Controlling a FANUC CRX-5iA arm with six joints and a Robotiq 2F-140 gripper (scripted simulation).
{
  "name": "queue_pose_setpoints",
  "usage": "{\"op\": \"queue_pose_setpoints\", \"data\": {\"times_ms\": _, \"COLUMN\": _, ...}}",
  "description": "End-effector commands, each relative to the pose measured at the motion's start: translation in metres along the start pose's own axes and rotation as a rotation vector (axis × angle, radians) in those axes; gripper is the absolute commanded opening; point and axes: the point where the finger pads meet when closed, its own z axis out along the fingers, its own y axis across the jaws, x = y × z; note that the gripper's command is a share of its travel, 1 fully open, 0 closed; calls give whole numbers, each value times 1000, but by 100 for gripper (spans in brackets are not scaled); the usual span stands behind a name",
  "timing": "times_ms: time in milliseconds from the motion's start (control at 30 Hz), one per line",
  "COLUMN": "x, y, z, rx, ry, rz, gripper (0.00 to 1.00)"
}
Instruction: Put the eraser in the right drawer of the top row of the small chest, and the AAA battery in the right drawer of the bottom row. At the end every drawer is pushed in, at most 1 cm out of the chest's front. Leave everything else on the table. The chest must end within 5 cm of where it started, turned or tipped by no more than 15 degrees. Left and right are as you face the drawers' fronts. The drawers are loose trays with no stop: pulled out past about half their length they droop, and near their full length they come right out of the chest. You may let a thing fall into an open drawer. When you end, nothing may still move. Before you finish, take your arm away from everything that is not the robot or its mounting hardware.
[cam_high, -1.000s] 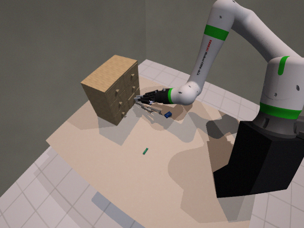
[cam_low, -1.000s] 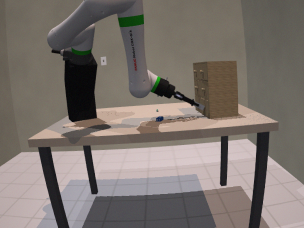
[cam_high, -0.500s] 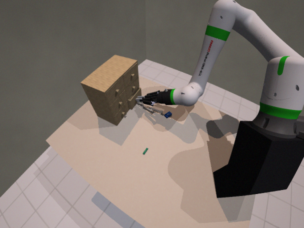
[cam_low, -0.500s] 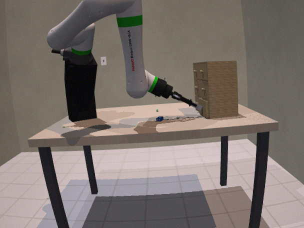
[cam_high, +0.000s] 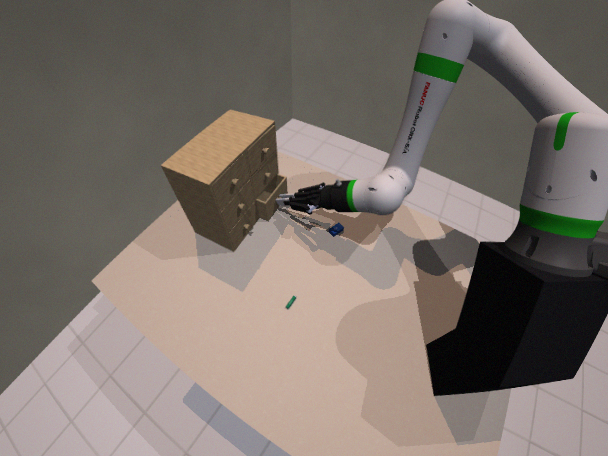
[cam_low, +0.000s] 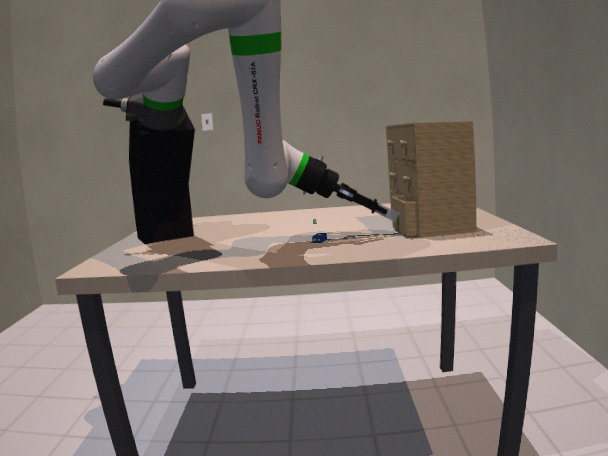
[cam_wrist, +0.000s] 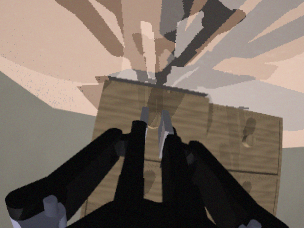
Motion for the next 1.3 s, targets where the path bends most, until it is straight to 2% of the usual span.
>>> {"op": "queue_pose_setpoints", "data": {"times_ms": 0, "x": 2, "y": 0, "z": -4, "rx": 0, "ry": 0, "rz": 0, "gripper": 8}}
{"op": "queue_pose_setpoints", "data": {"times_ms": 633, "x": 12, "y": 0, "z": -22, "rx": 0, "ry": 0, "rz": 0, "gripper": 8}}
{"op": "queue_pose_setpoints", "data": {"times_ms": 1267, "x": 15, "y": 0, "z": -26, "rx": 0, "ry": 0, "rz": 0, "gripper": 8}}
